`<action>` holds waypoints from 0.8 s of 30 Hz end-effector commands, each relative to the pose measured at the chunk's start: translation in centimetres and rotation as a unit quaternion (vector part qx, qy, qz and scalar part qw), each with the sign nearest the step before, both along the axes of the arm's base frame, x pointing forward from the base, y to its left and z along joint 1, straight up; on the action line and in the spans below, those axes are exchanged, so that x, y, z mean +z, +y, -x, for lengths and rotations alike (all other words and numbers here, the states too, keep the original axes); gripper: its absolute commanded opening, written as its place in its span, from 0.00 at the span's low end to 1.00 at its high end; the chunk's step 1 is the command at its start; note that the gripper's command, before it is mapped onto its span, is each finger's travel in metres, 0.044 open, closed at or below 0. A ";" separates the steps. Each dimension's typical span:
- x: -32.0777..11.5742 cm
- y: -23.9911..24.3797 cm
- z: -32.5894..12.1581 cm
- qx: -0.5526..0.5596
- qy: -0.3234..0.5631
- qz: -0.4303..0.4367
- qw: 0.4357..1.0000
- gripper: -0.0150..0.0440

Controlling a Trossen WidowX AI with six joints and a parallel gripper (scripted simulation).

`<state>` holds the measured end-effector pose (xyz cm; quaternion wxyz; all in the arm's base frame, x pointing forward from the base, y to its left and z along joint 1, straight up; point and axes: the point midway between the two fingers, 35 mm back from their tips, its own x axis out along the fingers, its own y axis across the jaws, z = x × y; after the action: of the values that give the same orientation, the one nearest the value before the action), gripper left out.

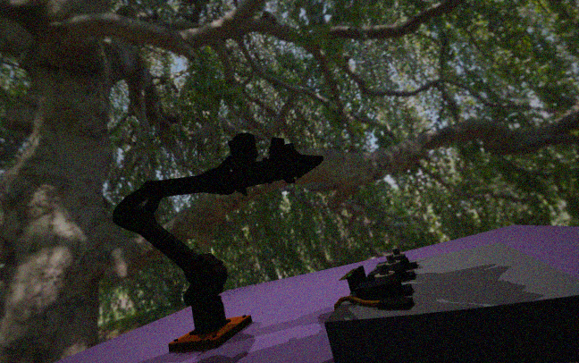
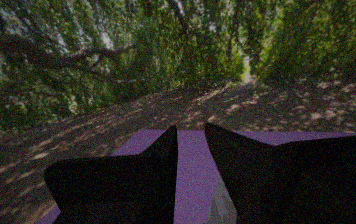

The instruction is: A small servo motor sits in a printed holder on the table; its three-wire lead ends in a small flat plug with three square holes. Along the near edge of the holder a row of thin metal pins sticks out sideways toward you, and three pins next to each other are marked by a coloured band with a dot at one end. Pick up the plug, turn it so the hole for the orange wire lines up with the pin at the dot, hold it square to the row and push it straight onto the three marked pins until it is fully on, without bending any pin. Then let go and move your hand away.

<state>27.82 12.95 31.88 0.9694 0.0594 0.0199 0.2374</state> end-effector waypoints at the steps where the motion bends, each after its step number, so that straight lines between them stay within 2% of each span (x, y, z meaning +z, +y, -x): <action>1: 0.3 -3.9 -1.8 -0.076 -0.019 0.015 0.997 0.45; 11: 1.2 -12.6 -3.6 -0.234 -0.053 0.050 0.970 0.45; 13: 1.0 -12.7 -3.8 -0.234 -0.044 0.051 0.970 0.45; 24: -2.5 -14.5 -8.6 -0.250 0.119 0.075 0.958 0.45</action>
<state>34.73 -0.70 30.95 0.9969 0.0098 0.0772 -0.0090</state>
